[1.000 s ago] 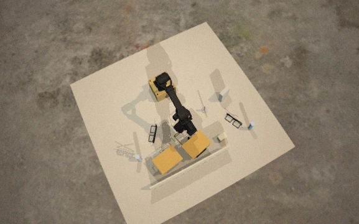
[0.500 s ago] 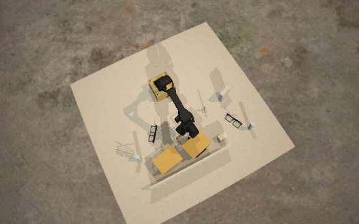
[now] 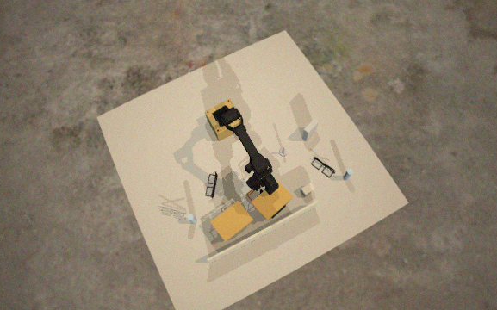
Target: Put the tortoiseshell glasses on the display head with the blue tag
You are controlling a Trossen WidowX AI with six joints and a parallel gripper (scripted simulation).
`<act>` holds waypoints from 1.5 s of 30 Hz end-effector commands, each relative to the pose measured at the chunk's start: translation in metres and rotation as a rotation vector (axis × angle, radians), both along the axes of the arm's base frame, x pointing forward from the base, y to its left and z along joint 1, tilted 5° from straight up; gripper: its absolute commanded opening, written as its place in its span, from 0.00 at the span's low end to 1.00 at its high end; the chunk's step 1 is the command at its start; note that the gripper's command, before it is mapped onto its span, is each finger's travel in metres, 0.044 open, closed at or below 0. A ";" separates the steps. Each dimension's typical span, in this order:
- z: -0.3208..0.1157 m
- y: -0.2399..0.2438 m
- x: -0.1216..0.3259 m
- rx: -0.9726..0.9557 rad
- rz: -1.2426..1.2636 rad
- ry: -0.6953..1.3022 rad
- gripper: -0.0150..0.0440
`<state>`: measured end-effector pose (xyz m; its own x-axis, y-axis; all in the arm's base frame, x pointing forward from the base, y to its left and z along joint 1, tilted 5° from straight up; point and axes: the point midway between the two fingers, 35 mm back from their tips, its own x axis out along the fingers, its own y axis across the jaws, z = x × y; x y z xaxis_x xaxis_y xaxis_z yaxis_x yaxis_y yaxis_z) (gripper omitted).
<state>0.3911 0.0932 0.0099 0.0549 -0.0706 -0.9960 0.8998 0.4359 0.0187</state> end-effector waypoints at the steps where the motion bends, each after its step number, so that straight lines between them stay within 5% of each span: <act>1: -0.002 0.003 0.006 -0.001 -0.006 0.003 0.25; 45: -0.005 0.006 0.013 -0.001 -0.006 0.002 0.25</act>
